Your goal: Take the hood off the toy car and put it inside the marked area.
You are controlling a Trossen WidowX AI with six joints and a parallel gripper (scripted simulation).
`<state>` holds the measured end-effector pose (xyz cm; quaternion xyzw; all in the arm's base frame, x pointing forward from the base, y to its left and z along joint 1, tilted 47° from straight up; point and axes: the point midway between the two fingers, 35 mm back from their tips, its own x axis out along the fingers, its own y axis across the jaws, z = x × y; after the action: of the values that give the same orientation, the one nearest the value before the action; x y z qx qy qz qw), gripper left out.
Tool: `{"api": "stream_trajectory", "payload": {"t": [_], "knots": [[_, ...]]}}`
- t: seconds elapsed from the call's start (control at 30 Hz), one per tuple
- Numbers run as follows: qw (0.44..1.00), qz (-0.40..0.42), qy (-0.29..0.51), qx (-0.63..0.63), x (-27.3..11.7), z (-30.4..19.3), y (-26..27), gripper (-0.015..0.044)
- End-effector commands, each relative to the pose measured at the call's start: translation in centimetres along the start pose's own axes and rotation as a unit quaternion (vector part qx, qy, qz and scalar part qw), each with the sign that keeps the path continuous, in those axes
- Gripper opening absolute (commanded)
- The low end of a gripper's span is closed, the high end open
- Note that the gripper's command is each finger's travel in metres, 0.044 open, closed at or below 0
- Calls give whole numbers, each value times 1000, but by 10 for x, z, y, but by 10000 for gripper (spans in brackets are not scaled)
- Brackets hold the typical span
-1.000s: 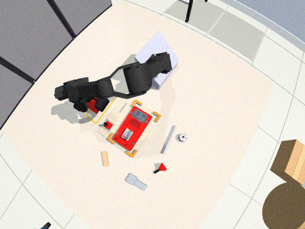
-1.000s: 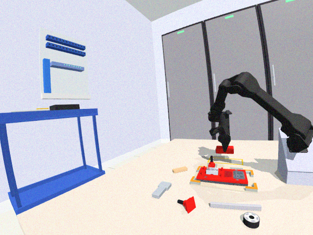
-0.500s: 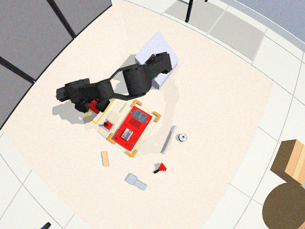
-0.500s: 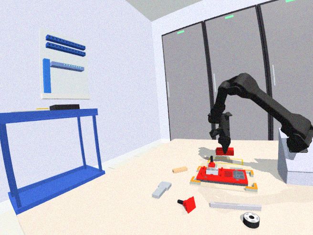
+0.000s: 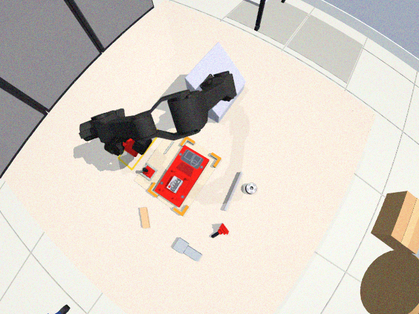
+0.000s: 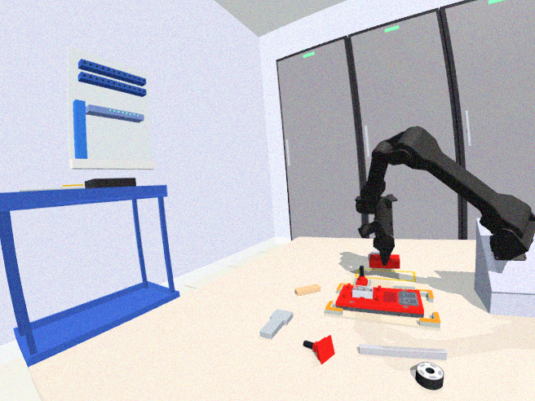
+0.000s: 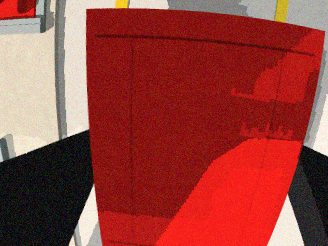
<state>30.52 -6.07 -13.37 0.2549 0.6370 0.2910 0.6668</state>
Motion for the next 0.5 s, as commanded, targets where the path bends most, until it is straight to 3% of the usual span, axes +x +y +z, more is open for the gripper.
{"api": "stream_trajectory", "payload": {"t": [0.0,0.47], "knots": [[1000,2,-1,2,3,0,0,0],[1000,2,-1,2,12,-1,1,0]]}}
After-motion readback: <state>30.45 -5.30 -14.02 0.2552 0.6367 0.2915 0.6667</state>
